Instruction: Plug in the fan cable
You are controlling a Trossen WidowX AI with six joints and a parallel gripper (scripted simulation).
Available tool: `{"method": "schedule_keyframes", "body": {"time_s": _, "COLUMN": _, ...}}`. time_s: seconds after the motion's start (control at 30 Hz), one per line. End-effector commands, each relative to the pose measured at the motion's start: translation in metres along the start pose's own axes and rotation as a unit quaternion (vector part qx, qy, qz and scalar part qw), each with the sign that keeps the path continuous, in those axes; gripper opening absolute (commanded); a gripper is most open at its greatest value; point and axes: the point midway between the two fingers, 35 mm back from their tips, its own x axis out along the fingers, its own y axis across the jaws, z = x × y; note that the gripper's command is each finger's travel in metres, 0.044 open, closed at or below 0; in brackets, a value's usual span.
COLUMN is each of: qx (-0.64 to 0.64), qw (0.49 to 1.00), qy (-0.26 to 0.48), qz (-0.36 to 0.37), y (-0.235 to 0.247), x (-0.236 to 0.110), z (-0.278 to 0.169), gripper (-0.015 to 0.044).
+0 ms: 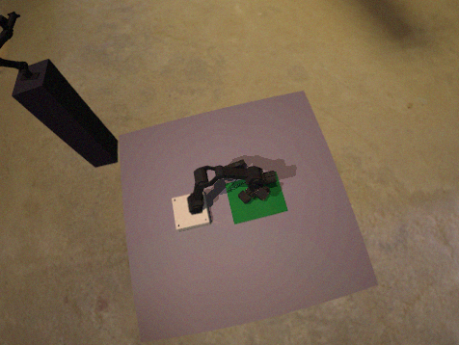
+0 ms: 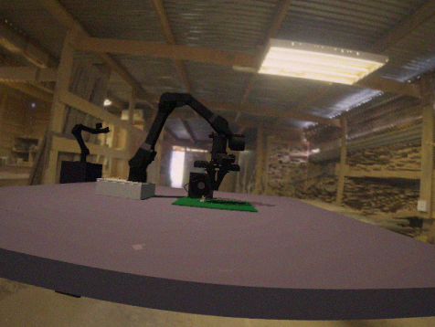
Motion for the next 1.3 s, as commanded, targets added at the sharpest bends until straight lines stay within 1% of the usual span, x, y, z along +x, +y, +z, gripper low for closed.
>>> {"method": "schedule_keyframes", "body": {"time_s": 0.0, "qx": 0.072, "qw": 0.997, "qy": -0.003, "qz": 0.000, "y": -0.009, "x": 0.000, "z": -0.006, "gripper": 0.0000}}
{"method": "schedule_keyframes", "body": {"time_s": 0.23, "qx": 0.191, "qw": 0.982, "qy": -0.002, "qz": 0.000, "y": -0.023, "x": 0.001, "z": -0.017, "gripper": 0.0000}}
{"method": "schedule_keyframes", "body": {"time_s": 0.53, "qx": 0.328, "qw": 0.945, "qy": -0.002, "qz": -0.001, "y": -0.039, "x": 0.004, "z": -0.029, "gripper": 0.0000}}
{"method": "schedule_keyframes", "body": {"time_s": 1.27, "qx": 0.331, "qw": 0.944, "qy": -0.003, "qz": -0.001, "y": -0.045, "x": 0.003, "z": -0.023, "gripper": 0.0000}}
